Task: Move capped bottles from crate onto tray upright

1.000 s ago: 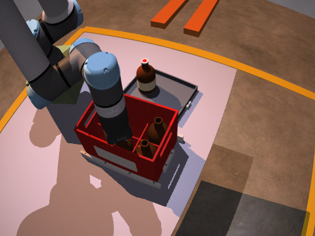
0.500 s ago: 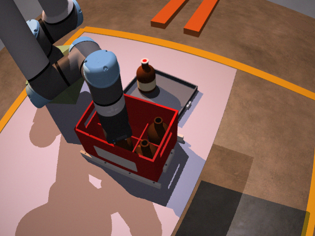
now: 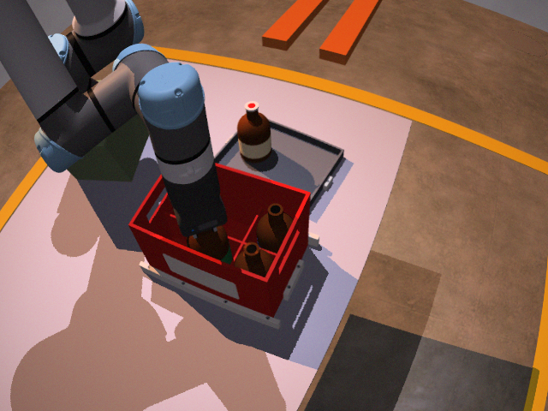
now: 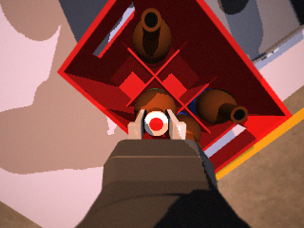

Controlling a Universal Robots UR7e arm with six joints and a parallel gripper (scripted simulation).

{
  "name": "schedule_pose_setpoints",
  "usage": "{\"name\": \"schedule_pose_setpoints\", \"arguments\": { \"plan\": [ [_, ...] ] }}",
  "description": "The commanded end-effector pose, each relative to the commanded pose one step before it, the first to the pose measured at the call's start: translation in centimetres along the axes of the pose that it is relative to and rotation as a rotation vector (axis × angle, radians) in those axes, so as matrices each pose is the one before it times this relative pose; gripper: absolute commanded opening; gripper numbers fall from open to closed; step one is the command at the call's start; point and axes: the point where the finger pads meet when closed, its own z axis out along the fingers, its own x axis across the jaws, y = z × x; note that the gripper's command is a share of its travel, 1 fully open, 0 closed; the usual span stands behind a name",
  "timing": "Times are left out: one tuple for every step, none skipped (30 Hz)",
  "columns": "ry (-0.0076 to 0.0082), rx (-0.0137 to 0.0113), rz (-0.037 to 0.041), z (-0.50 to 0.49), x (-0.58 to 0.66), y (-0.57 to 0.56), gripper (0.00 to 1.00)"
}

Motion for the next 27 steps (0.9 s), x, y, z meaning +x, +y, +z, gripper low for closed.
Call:
{"name": "schedule_pose_setpoints", "arguments": {
  "plan": [
    [0.00036,-0.00104,0.00015,-0.9877,0.009,0.043,0.0],
    [-0.00002,0.00009,0.00001,-0.3333,-0.001,0.0,0.0],
    [-0.00002,0.00009,0.00001,-0.3333,-0.001,0.0,0.0],
    [-0.00002,0.00009,0.00001,-0.3333,-0.001,0.0,0.0],
    [-0.00002,0.00009,0.00001,-0.3333,-0.001,-0.001,0.0],
    [-0.00002,0.00009,0.00001,-0.3333,-0.001,-0.001,0.0],
    [-0.00002,0.00009,0.00001,-0.3333,-0.001,-0.001,0.0],
    [-0.00002,0.00009,0.00001,-0.3333,-0.001,-0.001,0.0],
    [-0.00002,0.00009,0.00001,-0.3333,-0.001,-0.001,0.0],
    [-0.00002,0.00009,0.00001,-0.3333,-0.001,-0.001,0.0],
    [-0.00002,0.00009,0.00001,-0.3333,-0.001,-0.001,0.0],
    [-0.00002,0.00009,0.00001,-0.3333,-0.001,-0.001,0.0],
    [0.0,0.0,0.0,0.0,0.0,0.0,0.0],
    [0.0,0.0,0.0,0.0,0.0,0.0,0.0],
    [0.00044,-0.00147,-0.00009,0.447,0.016,0.016,0.0],
    [-0.00003,0.0001,0.00001,-0.3333,-0.001,-0.001,0.0],
    [-0.00003,0.0001,0.00001,-0.3333,-0.001,-0.001,0.0],
    [-0.00003,0.0001,0.00001,-0.3333,-0.001,-0.001,0.0],
    [-0.00003,0.0001,0.00001,-0.3333,-0.001,-0.001,0.0],
    [-0.00003,0.0001,0.00001,-0.3333,-0.001,-0.001,0.0],
    [-0.00003,0.0001,0.00001,-0.3333,-0.001,-0.001,0.0],
    [-0.00003,0.0001,0.00001,-0.3333,-0.001,-0.001,0.0],
    [-0.00003,0.0001,0.00001,-0.3333,-0.001,-0.001,0.0],
    [-0.00003,0.0001,0.00001,-0.3333,-0.001,-0.001,0.0],
    [-0.00003,0.0001,0.00001,-0.3333,-0.001,-0.001,0.0],
    [-0.00003,0.0001,0.00001,-0.3333,-0.001,-0.001,0.0],
    [-0.00003,0.0001,0.00001,-0.3333,-0.001,-0.001,0.0]
  ]
}}
